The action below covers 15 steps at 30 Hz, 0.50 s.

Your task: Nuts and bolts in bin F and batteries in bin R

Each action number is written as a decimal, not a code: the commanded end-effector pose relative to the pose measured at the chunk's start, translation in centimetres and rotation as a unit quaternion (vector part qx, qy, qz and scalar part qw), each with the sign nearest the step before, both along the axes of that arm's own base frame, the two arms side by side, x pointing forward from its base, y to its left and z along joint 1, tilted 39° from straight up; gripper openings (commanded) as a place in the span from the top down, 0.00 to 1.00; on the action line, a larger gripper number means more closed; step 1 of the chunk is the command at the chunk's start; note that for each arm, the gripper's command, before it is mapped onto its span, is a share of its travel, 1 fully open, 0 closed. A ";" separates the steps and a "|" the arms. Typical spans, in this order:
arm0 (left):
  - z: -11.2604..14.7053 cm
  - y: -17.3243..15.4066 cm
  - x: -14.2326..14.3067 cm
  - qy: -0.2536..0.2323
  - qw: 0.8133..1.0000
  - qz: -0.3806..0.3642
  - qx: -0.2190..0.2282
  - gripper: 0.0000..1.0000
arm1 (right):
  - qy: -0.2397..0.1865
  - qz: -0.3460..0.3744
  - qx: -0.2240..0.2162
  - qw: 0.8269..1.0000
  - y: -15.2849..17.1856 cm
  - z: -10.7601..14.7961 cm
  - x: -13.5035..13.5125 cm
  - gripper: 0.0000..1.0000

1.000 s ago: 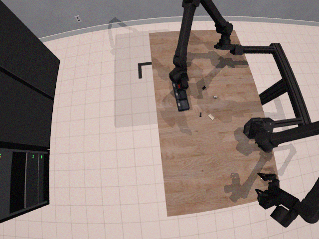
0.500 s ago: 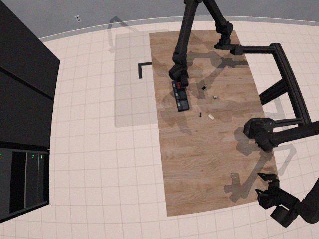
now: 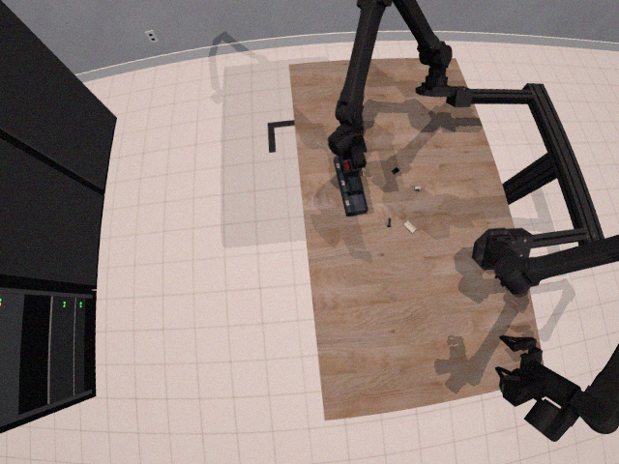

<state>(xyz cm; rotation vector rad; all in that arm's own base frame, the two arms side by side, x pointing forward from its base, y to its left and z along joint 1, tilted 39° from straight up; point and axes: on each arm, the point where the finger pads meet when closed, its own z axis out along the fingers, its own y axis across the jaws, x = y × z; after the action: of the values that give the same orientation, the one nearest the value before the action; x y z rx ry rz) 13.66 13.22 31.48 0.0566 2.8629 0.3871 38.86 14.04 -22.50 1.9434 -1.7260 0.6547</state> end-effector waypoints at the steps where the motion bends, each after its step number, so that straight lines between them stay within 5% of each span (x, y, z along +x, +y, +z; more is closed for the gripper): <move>1: 2.5 0.2 -0.1 -0.022 1.000 0.004 0.020 0.00 | -0.002 0.000 0.000 1.000 0.4 -0.7 -0.4 0.72; 15: 2.5 0.2 -0.1 -0.022 1.000 0.004 0.020 0.00 | -0.001 0.002 0.000 1.000 0.4 -0.8 -0.6 0.72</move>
<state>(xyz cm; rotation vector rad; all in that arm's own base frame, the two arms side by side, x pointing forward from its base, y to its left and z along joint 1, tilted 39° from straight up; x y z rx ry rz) 13.66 13.22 31.48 0.0566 2.8629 0.3871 38.81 14.01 -22.54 1.9429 -1.7279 0.6556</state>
